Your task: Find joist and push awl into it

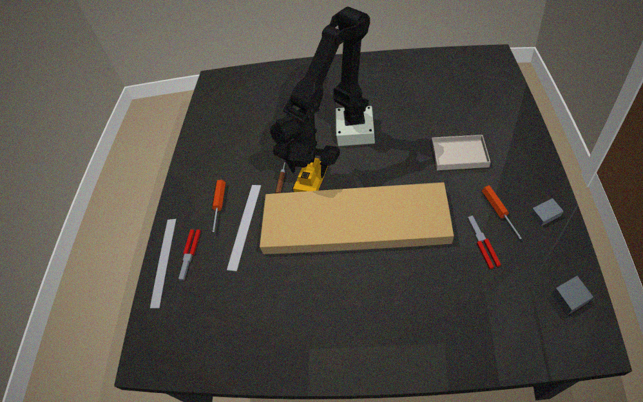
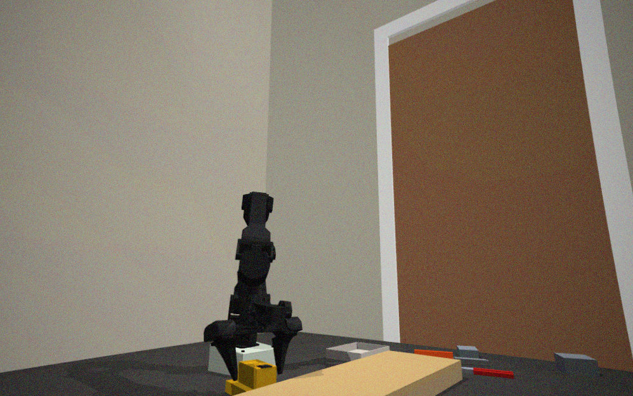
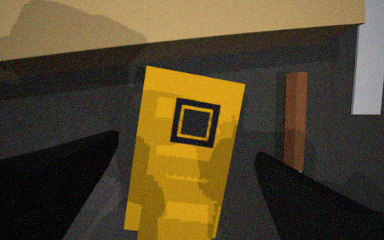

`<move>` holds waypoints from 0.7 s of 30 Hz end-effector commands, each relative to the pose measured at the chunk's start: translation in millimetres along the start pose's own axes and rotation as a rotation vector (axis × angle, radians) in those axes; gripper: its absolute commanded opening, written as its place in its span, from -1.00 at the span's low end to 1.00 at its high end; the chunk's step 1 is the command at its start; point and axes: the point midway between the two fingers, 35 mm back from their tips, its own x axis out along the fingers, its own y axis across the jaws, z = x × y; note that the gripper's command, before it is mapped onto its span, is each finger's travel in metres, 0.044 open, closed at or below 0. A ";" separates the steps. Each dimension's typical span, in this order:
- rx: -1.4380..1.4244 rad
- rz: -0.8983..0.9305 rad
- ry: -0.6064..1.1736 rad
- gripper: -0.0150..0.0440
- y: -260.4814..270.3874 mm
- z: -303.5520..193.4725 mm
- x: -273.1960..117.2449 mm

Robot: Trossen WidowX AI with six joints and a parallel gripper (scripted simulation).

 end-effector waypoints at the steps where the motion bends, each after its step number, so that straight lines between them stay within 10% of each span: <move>1: 0.006 0.005 0.004 1.00 1.4 -4.0 7.0; 21: 0.006 0.005 0.004 0.37 1.6 -5.5 10.4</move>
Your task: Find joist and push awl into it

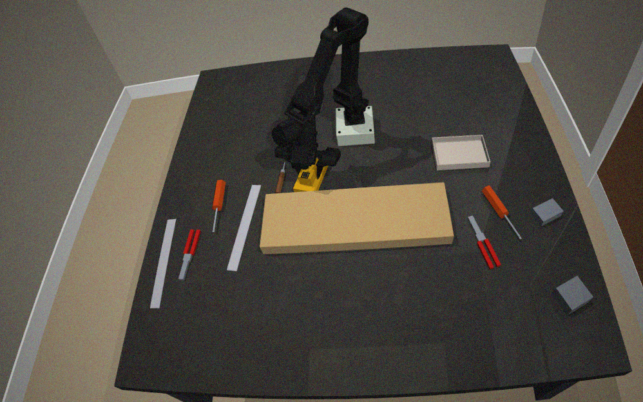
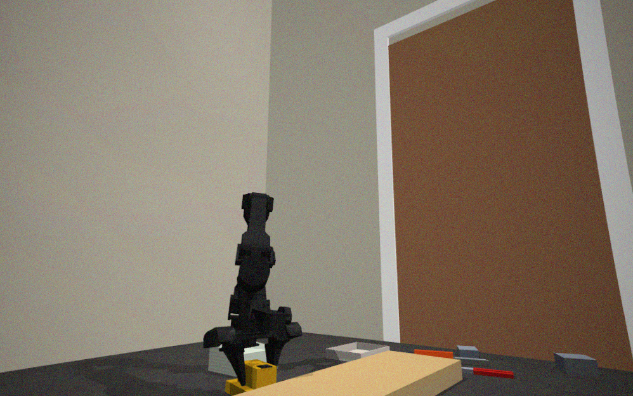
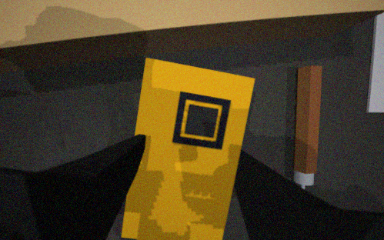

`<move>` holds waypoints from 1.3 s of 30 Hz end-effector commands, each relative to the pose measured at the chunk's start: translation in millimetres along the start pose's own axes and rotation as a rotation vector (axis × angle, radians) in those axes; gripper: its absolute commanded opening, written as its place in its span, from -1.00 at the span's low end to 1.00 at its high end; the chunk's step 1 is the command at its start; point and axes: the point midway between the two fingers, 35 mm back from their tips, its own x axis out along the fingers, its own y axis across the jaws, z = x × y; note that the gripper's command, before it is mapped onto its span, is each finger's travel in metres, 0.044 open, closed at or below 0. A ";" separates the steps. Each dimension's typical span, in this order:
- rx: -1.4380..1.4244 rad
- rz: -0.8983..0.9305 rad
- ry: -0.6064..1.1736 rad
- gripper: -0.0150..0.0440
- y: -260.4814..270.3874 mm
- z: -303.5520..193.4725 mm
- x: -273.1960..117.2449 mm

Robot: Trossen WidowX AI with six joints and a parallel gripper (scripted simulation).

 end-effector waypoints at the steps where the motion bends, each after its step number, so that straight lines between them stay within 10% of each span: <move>1: 0.004 0.002 -0.001 0.35 0.3 0.0 0.3; 14: 0.004 0.002 -0.001 0.06 0.3 0.0 0.3; 20: 0.004 0.002 -0.001 -0.48 -1.5 8.4 -15.8; 39: 0.001 0.002 -0.001 -0.49 -0.6 30.4 -98.8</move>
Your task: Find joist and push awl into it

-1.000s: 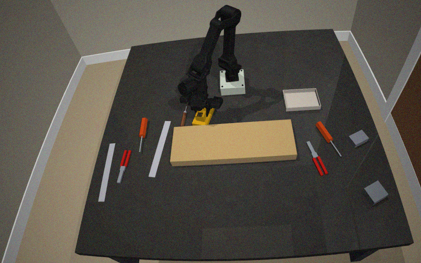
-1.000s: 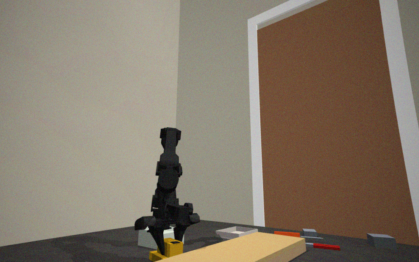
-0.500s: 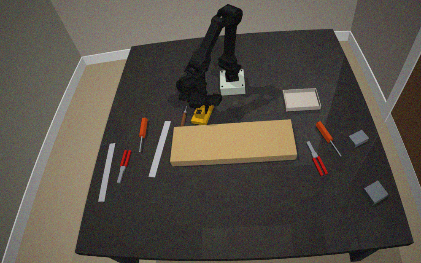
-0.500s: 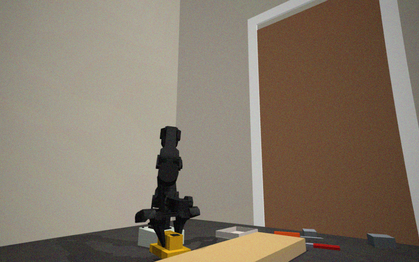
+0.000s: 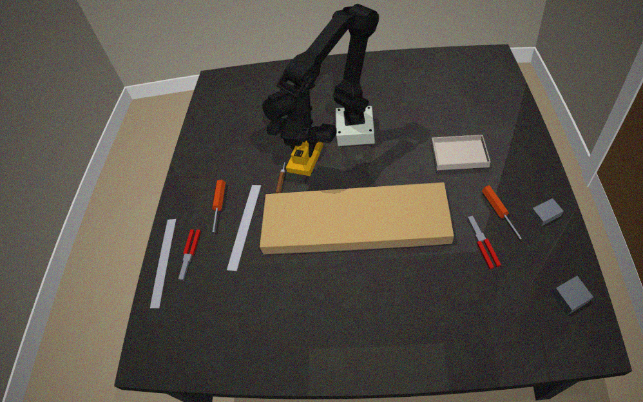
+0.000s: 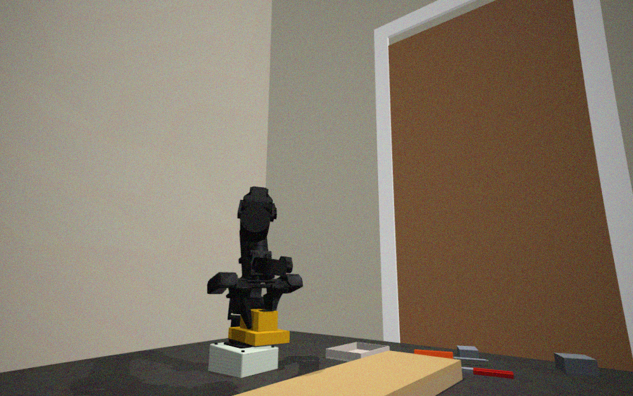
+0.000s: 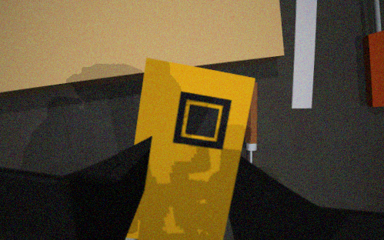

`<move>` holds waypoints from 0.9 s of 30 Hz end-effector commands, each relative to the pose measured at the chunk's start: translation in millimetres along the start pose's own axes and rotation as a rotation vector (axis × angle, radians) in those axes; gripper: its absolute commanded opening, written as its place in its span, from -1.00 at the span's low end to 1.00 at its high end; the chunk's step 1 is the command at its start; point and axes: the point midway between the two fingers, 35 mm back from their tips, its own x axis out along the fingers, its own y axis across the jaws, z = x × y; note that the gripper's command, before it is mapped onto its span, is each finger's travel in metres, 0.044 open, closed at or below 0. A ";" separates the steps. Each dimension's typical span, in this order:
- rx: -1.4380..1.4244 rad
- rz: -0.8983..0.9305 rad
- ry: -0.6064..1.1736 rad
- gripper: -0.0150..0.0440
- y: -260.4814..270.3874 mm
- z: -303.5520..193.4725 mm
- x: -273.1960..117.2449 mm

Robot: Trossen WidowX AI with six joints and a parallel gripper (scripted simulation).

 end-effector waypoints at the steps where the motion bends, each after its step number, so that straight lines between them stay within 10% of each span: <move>1: -0.010 0.008 -0.002 -0.49 0.7 4.3 -5.6; 27: -0.187 0.055 -0.011 -0.49 -13.9 108.4 0.2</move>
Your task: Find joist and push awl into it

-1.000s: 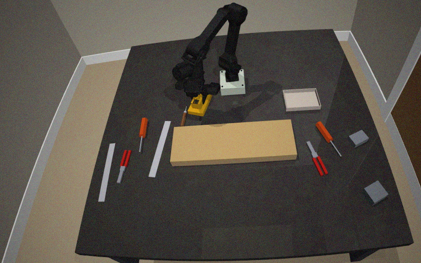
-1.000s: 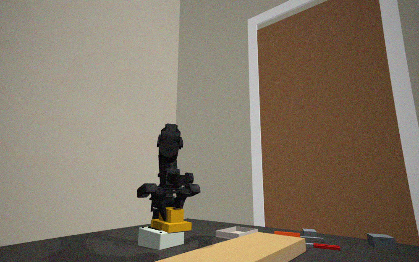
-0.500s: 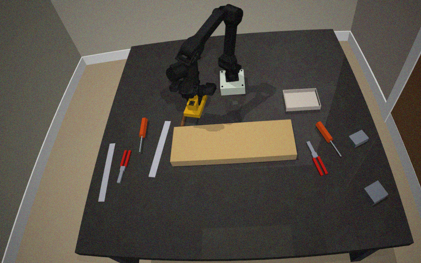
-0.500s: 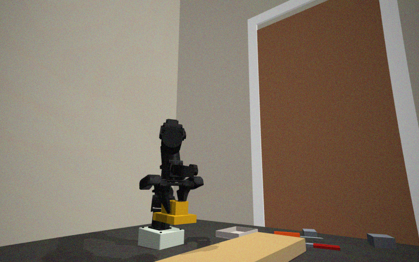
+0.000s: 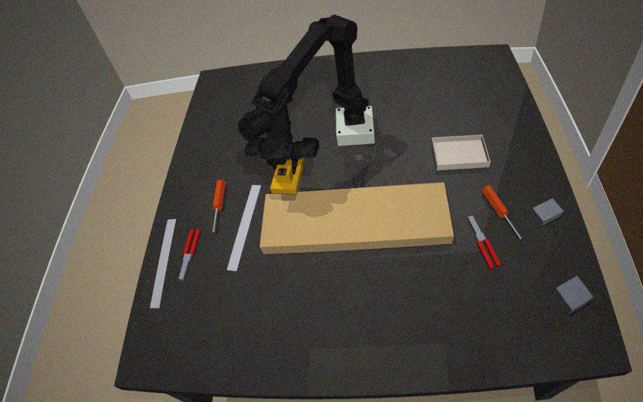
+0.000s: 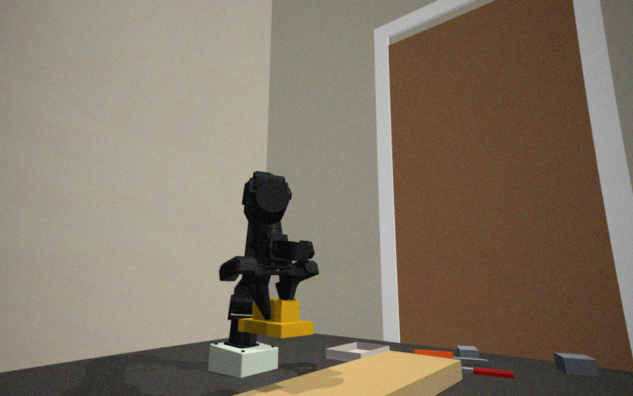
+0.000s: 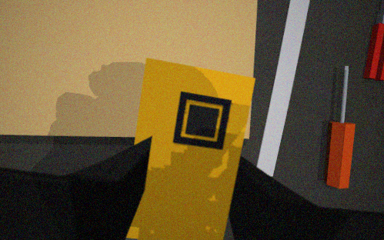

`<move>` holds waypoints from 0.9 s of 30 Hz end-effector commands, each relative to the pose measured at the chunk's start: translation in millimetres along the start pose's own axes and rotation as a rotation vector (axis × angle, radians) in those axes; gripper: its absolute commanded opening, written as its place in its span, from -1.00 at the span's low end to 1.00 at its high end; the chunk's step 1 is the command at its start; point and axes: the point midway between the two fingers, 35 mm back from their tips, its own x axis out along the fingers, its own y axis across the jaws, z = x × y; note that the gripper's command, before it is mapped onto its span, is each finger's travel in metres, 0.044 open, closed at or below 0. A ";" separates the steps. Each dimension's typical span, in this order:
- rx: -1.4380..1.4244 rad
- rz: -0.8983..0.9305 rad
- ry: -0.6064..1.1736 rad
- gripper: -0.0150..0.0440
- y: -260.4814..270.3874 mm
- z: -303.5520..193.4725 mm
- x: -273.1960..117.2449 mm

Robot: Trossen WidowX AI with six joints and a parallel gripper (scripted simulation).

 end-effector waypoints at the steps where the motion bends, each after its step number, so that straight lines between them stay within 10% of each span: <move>1: -0.034 0.011 -0.010 -0.49 -3.4 17.2 1.9; 27: -0.135 0.037 -0.017 -0.49 -15.8 68.4 35.2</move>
